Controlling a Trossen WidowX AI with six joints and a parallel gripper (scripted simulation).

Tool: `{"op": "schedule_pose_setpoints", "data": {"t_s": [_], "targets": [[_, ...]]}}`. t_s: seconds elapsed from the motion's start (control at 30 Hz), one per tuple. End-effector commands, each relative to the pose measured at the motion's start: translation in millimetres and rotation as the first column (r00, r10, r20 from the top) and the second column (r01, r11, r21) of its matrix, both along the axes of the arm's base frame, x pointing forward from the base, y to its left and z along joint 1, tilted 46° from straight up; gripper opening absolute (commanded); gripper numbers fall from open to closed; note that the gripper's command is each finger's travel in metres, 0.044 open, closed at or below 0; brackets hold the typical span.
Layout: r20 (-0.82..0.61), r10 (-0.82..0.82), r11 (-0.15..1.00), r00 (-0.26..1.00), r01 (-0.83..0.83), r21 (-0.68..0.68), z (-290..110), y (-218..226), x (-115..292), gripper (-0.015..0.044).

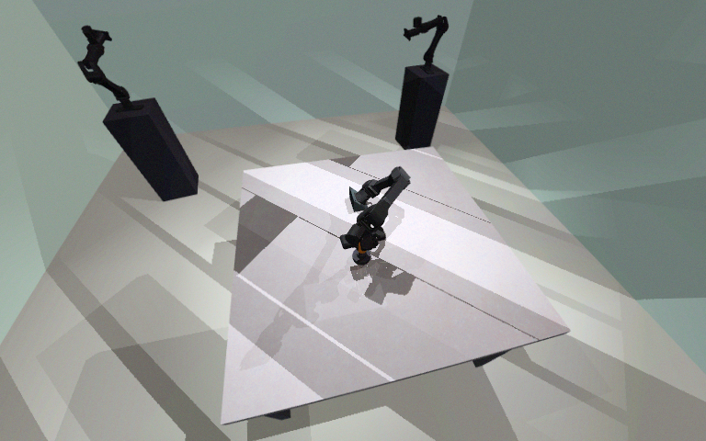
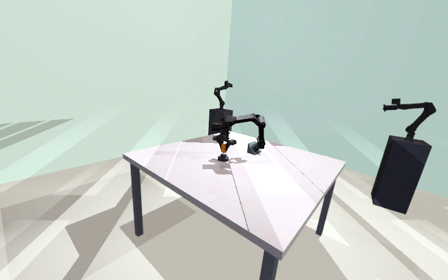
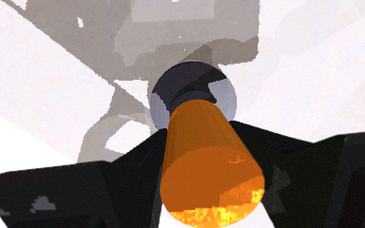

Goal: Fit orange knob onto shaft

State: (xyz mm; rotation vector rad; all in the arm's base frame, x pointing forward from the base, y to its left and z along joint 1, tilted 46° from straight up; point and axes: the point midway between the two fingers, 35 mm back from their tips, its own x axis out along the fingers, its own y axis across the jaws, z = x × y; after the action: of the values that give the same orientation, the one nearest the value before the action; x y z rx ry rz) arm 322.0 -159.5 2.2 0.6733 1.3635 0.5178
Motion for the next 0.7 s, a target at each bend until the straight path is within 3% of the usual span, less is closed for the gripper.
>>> {"op": "schedule_pose_setpoints", "data": {"t_s": [0.0,0.67], "targets": [[0.015,0.012,1.000,1.000,-0.012,-0.003,-1.9,1.7,-0.3,0.0000],[0.022,0.020,1.000,1.000,-0.020,-0.004,-3.9,3.6,0.7,0.0000]]}}
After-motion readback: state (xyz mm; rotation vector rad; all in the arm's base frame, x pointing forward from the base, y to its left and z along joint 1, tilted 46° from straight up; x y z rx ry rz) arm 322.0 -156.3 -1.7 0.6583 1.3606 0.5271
